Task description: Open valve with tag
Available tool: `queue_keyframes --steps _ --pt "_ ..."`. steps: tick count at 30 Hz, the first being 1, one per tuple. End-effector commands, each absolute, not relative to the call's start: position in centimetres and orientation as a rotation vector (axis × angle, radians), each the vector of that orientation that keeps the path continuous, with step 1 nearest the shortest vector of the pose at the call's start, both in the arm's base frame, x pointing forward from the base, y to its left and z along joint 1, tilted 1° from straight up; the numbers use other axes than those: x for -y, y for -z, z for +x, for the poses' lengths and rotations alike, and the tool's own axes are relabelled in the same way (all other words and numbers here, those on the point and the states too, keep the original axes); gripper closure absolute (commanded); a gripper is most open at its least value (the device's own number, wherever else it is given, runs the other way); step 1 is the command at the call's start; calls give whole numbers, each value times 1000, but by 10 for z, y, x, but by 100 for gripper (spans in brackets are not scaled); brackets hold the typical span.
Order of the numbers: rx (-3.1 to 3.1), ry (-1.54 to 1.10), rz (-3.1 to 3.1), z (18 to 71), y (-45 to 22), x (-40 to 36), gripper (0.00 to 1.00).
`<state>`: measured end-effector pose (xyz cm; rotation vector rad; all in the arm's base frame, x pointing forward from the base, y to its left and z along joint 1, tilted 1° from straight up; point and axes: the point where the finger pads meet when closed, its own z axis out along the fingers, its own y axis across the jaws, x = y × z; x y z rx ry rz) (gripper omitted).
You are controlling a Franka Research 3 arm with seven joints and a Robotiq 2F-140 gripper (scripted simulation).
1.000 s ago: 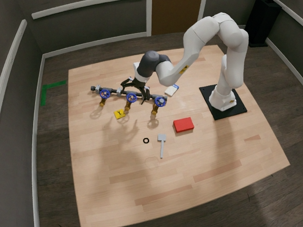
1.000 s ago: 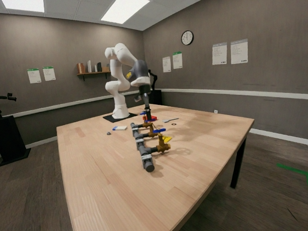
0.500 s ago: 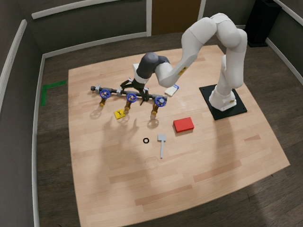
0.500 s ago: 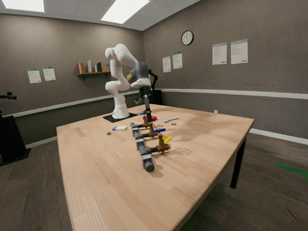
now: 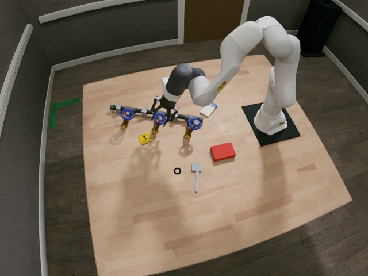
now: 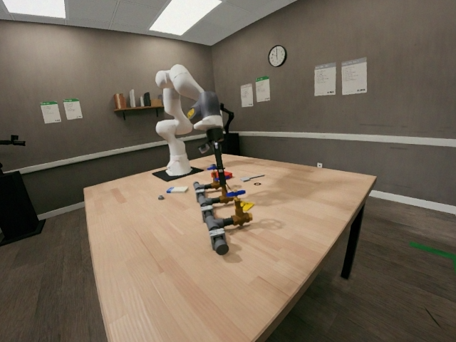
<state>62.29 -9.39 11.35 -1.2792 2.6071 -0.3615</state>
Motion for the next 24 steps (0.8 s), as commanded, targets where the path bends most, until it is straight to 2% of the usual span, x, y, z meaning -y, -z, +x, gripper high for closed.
queue_keyframes --steps 1,24 --pt "-2610 361 -1272 623 -112 94 90" --pt "-2526 385 -1463 623 -112 94 90"
